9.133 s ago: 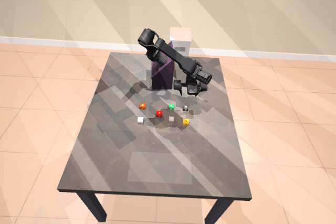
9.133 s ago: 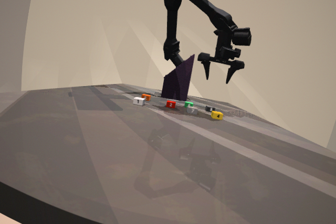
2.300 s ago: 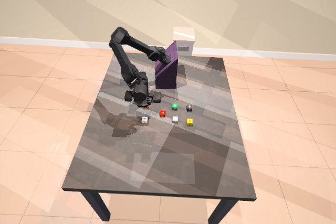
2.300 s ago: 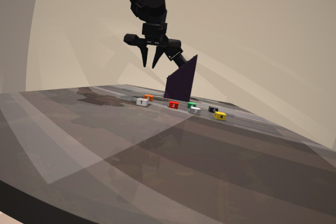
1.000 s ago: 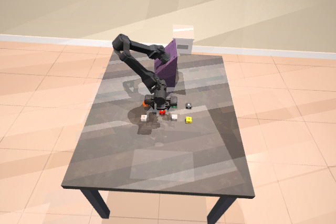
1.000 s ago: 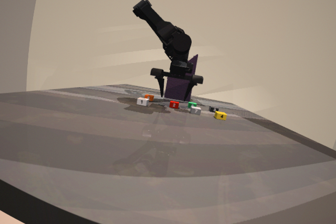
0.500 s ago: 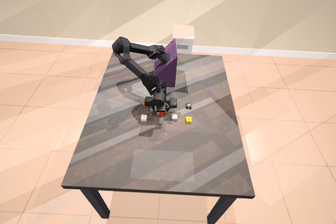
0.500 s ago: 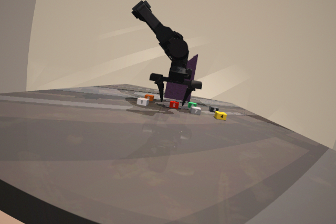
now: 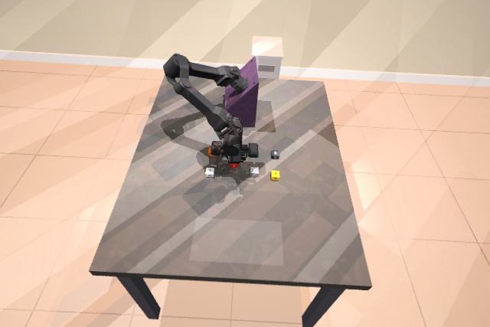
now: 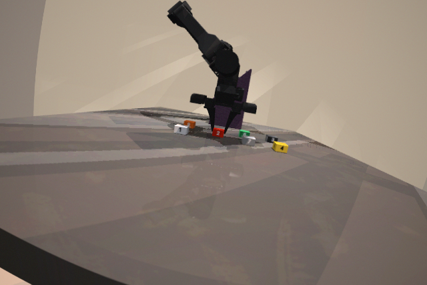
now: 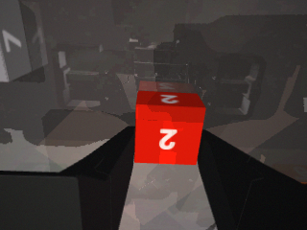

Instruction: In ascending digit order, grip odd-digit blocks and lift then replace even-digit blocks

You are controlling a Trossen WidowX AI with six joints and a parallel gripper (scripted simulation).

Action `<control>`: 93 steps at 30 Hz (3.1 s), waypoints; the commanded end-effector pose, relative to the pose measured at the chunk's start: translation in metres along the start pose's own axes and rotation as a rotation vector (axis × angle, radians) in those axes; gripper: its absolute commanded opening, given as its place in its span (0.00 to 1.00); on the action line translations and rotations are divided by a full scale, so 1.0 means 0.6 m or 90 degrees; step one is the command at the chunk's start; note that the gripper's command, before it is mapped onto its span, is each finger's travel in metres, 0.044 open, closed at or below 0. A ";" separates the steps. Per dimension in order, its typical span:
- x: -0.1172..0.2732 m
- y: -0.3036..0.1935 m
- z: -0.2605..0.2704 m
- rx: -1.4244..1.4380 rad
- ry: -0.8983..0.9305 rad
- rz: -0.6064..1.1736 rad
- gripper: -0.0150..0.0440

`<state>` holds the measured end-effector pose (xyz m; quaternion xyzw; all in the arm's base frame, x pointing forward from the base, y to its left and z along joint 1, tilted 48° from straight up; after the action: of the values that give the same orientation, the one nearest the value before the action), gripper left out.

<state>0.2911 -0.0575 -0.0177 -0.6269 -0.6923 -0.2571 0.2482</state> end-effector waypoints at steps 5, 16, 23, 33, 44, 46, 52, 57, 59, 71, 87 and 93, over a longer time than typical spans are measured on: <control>-0.001 0.000 0.000 0.003 0.000 0.000 0.46; 0.013 0.000 0.000 0.002 0.000 0.000 0.46; 0.024 0.000 0.000 0.002 0.000 0.000 0.46; 0.024 0.000 0.000 0.002 0.000 0.000 0.46; 0.009 0.000 0.000 0.002 0.000 0.000 0.46; 0.004 0.000 0.000 0.003 0.000 0.000 0.46; -0.001 0.000 0.000 0.003 0.000 0.000 0.46; -0.001 0.000 0.000 0.003 0.000 0.000 0.46; -0.001 0.000 0.000 0.003 0.000 0.000 0.46; -0.001 0.000 0.000 0.003 0.000 0.000 0.93; 0.195 0.001 0.000 0.002 0.004 0.000 0.53; 0.195 0.001 0.000 0.002 0.004 0.000 0.46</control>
<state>0.2820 0.0301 0.0601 -0.6216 -0.6962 -0.2572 0.2504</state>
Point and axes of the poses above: the point midway between the two fingers, 35 mm back from their tips, its own x axis back along the fingers, its own z axis across the jaws, y = z × x, the point moved 7 cm from there along x, back along the fingers, and after that the axes turned 3 degrees about x, right-handed, at the moved point
